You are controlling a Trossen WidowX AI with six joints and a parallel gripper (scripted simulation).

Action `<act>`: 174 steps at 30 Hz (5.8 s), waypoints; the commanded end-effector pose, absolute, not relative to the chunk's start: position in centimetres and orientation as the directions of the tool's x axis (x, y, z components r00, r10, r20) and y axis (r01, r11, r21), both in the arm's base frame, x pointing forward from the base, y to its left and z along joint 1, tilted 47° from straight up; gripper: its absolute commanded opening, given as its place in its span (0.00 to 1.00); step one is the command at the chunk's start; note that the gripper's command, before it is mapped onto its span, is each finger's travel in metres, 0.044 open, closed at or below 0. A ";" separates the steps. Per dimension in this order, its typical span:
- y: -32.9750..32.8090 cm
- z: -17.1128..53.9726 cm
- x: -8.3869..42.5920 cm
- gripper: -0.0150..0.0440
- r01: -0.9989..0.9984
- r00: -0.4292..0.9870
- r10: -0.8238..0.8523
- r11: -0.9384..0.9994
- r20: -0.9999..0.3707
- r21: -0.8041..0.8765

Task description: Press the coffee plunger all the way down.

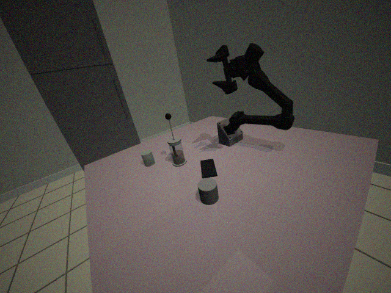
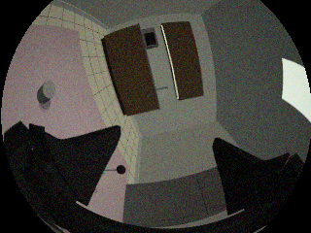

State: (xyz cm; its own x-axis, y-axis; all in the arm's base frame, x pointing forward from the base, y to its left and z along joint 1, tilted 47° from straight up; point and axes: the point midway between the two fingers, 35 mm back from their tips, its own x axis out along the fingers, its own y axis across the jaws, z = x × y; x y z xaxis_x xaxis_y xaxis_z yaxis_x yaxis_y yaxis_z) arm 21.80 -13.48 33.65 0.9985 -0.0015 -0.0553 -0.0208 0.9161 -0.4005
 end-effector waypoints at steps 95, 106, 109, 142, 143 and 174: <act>-13.6 8.5 36.6 0.47 0.085 0.804 0.372 0.700 -0.464 0.709; -12.4 7.1 36.7 0.47 0.086 0.802 0.372 0.701 -0.466 0.708; -12.1 6.7 36.7 0.47 0.086 0.802 0.372 0.701 -0.467 0.708; -8.2 2.9 36.7 0.47 0.086 0.803 0.372 0.700 -0.465 0.709; -8.0 2.8 36.7 0.47 0.086 0.804 0.372 0.700 -0.464 0.709; -7.1 1.7 37.6 0.47 0.083 0.806 0.373 0.698 -0.460 0.712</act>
State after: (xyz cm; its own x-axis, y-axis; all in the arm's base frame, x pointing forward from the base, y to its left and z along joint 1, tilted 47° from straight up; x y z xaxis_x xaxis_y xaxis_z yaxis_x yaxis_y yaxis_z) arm 37.73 -7.72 2.30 0.8208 0.3516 -0.4503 0.0805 0.7091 0.7005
